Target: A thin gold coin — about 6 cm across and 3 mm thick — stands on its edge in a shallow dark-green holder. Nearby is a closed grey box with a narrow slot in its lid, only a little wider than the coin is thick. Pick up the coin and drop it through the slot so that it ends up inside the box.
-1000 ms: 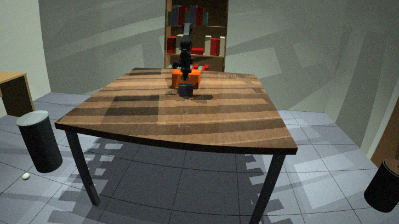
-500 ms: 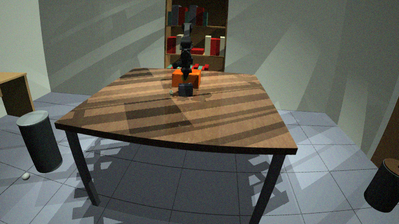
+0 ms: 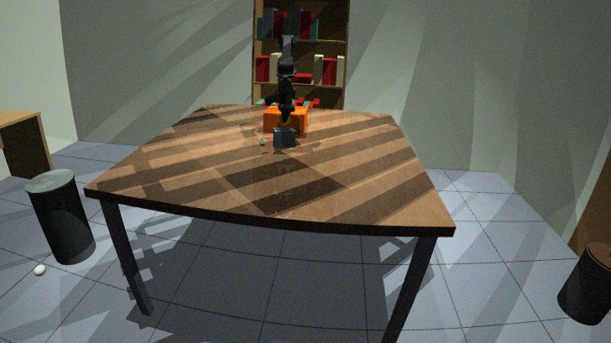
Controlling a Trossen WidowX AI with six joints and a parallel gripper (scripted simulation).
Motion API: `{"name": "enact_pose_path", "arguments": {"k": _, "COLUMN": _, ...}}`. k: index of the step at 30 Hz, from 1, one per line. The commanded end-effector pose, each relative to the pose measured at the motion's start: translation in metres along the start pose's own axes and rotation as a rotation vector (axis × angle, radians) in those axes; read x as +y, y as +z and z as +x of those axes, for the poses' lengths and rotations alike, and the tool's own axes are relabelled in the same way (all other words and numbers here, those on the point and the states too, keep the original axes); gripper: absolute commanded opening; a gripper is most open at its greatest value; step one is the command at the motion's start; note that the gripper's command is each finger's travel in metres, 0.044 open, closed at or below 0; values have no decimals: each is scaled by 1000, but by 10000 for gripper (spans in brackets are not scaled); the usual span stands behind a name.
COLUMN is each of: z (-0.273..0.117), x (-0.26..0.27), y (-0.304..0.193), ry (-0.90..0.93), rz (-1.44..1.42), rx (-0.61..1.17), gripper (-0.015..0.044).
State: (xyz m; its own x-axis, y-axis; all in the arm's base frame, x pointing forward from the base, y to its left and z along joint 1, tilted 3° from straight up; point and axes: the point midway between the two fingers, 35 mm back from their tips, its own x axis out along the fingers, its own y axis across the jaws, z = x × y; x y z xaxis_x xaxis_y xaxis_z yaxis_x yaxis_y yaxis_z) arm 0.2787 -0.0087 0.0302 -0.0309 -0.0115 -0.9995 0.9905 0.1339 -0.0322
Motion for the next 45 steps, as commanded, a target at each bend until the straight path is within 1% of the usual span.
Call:
{"name": "enact_pose_path", "arguments": {"k": 1, "z": 0, "x": 0, "y": 0, "ry": 0, "rz": -2, "rx": 0, "gripper": 0}}
{"name": "enact_pose_path", "arguments": {"k": 45, "z": 17, "x": 0, "y": 0, "ry": 0, "rz": -1, "rx": 1, "gripper": 0}}
